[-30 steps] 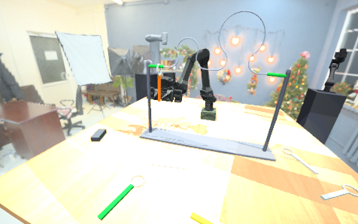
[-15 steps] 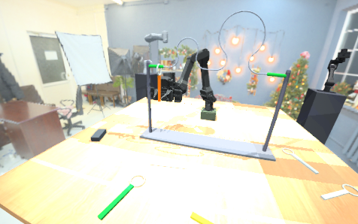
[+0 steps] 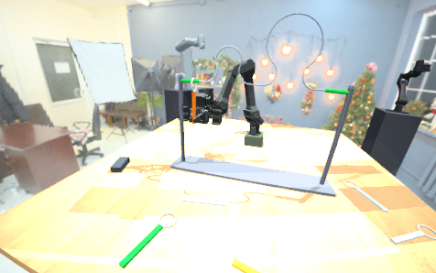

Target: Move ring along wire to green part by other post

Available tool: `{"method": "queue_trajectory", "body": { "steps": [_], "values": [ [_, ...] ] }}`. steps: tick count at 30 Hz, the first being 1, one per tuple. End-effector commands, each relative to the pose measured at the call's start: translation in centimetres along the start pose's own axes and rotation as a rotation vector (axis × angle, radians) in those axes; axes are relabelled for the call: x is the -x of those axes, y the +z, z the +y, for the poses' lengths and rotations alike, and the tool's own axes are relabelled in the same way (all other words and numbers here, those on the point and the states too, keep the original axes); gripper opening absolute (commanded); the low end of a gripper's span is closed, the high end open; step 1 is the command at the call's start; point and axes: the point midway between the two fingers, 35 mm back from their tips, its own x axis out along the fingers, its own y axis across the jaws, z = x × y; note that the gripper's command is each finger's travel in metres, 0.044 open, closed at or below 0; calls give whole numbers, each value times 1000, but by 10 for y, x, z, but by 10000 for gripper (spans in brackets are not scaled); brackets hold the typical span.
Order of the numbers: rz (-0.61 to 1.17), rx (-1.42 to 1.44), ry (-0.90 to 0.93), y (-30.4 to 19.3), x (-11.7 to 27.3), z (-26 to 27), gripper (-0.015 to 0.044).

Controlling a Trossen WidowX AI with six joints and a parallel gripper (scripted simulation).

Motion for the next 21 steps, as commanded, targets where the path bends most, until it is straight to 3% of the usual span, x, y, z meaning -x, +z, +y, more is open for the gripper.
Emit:
{"method": "queue_trajectory", "body": {
  "steps": [1, 7, 21],
  "values": [
    [0, 0, 0, 0, 0, 0, -11],
    [0, 0, 0, 0, 0, 0, -150],
    [0, -2, -2, 14, 0, 0, -150]
  ]
}}
